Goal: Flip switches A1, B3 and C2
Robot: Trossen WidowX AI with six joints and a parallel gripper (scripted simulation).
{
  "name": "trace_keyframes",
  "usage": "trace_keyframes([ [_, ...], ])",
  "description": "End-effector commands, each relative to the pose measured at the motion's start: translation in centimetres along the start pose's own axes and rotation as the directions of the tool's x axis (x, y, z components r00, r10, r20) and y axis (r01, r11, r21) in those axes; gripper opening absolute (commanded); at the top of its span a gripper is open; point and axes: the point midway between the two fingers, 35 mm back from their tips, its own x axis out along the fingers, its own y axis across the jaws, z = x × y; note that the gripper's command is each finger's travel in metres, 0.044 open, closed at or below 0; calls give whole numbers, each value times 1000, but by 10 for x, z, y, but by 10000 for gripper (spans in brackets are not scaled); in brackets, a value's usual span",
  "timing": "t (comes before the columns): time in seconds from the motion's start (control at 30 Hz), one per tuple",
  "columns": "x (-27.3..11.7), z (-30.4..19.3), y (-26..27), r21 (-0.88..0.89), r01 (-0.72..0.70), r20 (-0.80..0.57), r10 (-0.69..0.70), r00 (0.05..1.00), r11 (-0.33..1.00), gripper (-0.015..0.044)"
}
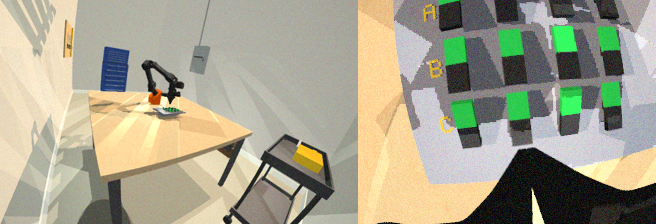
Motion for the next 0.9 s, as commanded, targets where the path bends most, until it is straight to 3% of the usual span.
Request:
trace_keyframes([
  [0.0, 8, -1, 0, -5, 4, 4, -4, 1000, 1000, 0],
  [0.87, 27, -1, -1, -5, 5, 4, -5, 1000, 1000, 0],
])
